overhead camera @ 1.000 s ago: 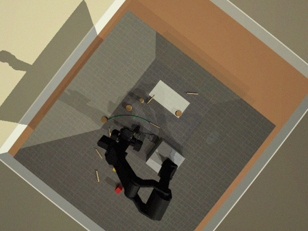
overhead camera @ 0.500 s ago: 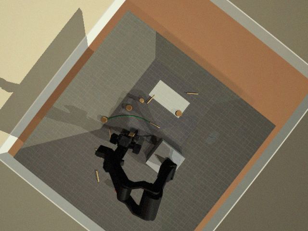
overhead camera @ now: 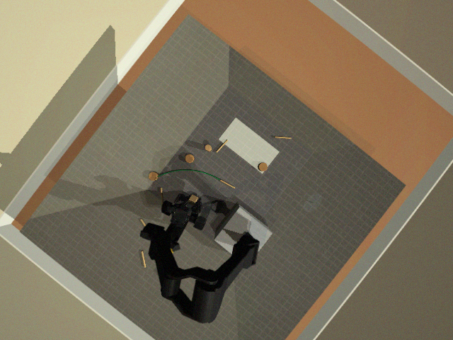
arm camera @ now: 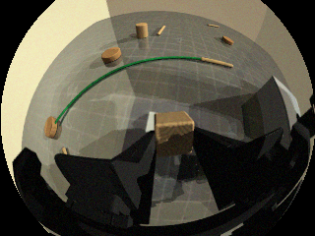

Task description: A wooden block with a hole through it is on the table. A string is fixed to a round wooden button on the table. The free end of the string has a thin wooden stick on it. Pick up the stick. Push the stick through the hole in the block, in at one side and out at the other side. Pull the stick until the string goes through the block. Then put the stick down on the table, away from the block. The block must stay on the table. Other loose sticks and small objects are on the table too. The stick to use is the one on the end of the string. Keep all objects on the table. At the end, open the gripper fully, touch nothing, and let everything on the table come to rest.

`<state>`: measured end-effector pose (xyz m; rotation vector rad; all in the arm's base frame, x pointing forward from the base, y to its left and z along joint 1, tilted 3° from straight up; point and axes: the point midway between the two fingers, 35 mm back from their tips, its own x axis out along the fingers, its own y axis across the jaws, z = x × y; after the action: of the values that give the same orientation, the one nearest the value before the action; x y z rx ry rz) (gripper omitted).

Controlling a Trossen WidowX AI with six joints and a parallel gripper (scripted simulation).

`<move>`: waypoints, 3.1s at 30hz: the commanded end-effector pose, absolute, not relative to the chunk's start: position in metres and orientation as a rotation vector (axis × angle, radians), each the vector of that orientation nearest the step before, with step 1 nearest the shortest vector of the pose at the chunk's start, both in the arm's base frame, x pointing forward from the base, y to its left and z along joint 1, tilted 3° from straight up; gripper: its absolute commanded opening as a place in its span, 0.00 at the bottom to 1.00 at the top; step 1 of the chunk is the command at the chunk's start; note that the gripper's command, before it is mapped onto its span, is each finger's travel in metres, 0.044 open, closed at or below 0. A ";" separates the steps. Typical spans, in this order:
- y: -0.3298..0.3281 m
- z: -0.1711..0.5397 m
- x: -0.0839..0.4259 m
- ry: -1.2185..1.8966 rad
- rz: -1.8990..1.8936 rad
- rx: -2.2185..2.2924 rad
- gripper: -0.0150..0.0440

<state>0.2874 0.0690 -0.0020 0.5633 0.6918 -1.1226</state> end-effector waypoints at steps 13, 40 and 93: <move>0.079 -0.008 0.285 0.512 -1.172 0.444 0.25; 0.115 0.044 0.269 0.531 -1.170 0.461 0.67; 0.066 0.040 0.285 1.200 1.135 -1.280 1.00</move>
<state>0.2820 0.0743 0.0368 -0.9056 1.5123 0.5210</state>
